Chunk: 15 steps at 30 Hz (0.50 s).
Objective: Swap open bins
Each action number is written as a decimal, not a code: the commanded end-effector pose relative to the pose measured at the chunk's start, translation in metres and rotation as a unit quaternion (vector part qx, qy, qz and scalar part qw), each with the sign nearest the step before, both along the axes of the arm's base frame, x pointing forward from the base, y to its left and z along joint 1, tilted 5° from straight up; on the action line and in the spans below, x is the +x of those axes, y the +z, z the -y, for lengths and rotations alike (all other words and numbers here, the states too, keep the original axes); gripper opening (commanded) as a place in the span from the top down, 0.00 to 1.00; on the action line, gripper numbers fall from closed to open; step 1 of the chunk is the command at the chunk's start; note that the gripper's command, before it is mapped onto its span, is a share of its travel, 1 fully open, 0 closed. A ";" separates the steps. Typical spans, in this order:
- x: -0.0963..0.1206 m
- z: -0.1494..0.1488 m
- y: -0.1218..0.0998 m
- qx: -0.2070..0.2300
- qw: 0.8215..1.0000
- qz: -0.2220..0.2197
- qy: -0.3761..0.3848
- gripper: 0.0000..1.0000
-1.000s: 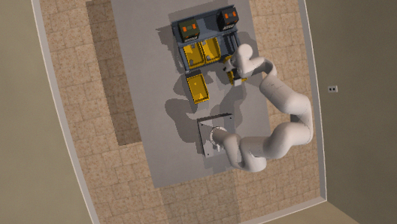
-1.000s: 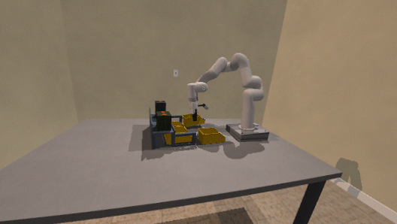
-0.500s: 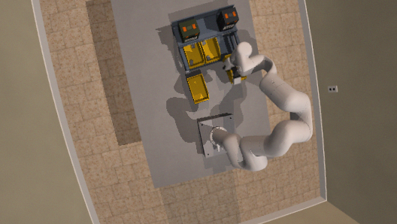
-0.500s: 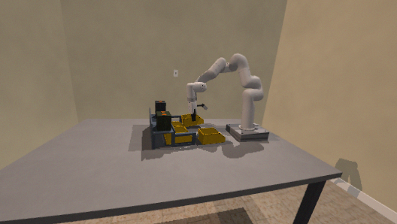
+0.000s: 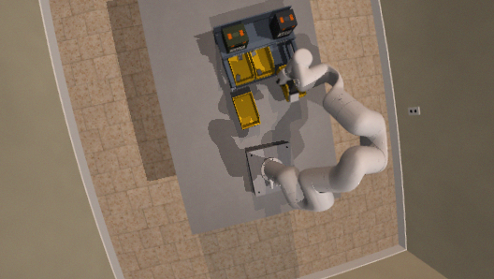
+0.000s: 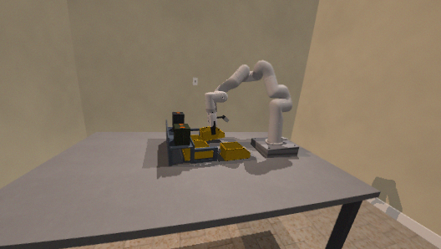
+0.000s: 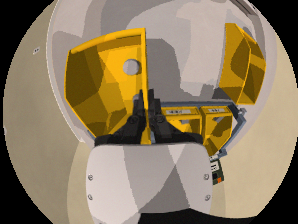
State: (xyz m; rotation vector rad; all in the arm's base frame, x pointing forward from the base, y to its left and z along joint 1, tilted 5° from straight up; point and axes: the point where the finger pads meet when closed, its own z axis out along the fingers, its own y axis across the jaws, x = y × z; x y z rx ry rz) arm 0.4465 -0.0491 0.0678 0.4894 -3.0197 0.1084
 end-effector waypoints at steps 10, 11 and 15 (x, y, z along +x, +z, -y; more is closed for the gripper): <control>0.016 -0.005 0.002 0.000 1.000 0.002 0.000 1.00; 0.016 -0.005 0.002 0.000 1.000 0.002 0.000 1.00; 0.019 -0.006 0.002 0.000 1.000 0.002 0.000 1.00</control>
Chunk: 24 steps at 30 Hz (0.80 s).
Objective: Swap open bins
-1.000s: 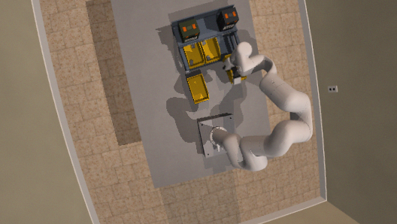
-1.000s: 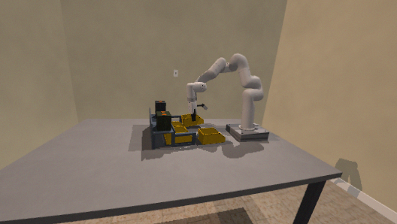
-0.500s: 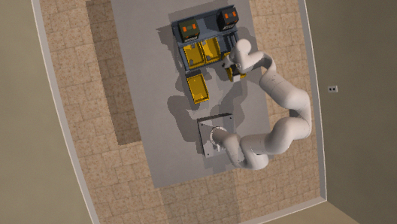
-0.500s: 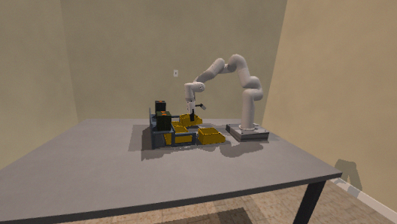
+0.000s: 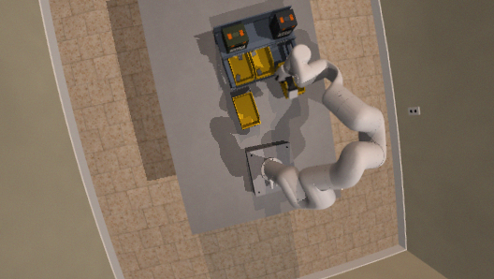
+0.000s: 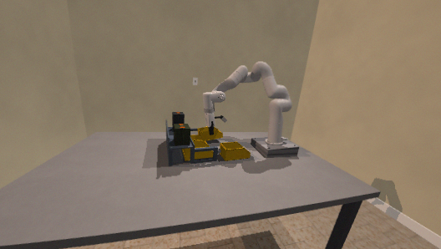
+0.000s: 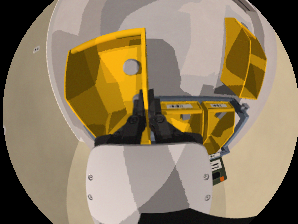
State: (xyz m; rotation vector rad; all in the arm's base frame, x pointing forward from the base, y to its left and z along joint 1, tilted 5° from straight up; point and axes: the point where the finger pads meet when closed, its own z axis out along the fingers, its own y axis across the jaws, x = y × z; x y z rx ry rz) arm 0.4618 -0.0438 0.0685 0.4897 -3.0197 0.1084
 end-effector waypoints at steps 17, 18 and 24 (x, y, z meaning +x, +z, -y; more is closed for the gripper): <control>0.021 -0.007 0.002 0.000 1.000 0.002 0.000 1.00; 0.022 -0.007 0.002 0.000 1.000 0.002 0.000 1.00; 0.028 -0.009 0.003 0.000 1.000 0.002 0.000 1.00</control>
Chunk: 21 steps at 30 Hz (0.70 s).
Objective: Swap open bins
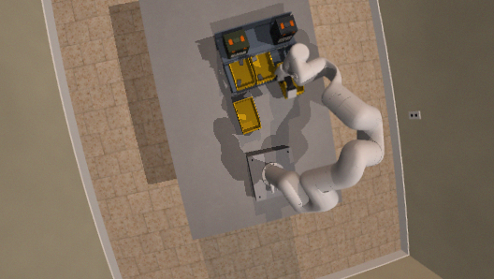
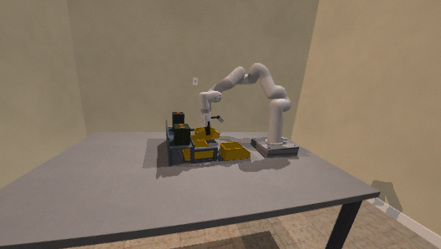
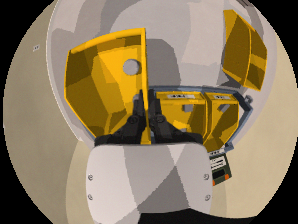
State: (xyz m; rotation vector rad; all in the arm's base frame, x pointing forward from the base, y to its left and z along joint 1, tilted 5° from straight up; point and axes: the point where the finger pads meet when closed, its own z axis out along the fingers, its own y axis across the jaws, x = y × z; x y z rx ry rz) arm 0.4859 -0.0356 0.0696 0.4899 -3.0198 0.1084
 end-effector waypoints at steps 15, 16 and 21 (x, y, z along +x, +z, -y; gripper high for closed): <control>0.014 -0.005 0.002 0.000 1.000 0.002 0.000 1.00; 0.015 -0.005 0.002 0.000 1.000 0.002 0.000 1.00; 0.018 -0.006 0.002 0.000 1.000 0.002 0.000 1.00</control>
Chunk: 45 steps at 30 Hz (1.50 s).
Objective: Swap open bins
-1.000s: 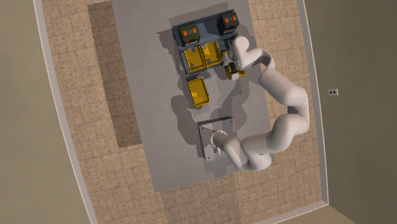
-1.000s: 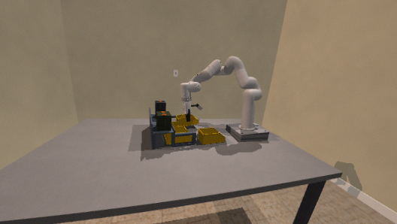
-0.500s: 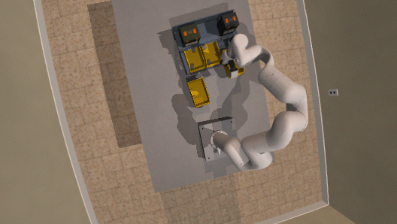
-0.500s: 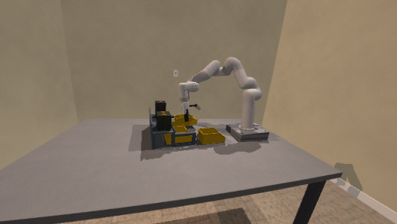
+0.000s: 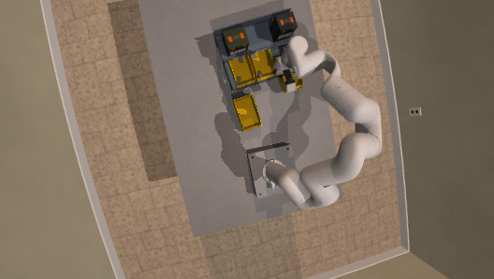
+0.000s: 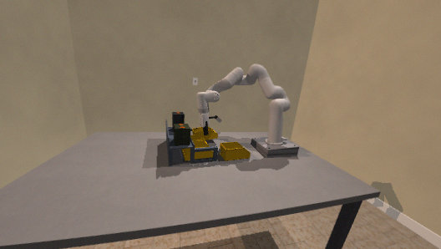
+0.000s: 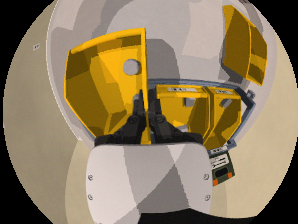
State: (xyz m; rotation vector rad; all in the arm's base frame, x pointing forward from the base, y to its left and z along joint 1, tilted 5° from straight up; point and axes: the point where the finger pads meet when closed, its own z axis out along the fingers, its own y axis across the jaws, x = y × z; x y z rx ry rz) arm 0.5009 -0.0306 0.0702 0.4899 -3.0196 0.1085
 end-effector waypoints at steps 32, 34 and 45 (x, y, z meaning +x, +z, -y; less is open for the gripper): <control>0.009 -0.003 0.002 0.000 1.000 0.002 0.000 1.00; 0.009 -0.003 0.002 0.000 1.000 0.002 0.000 1.00; 0.009 -0.003 0.002 0.000 1.000 0.002 0.000 1.00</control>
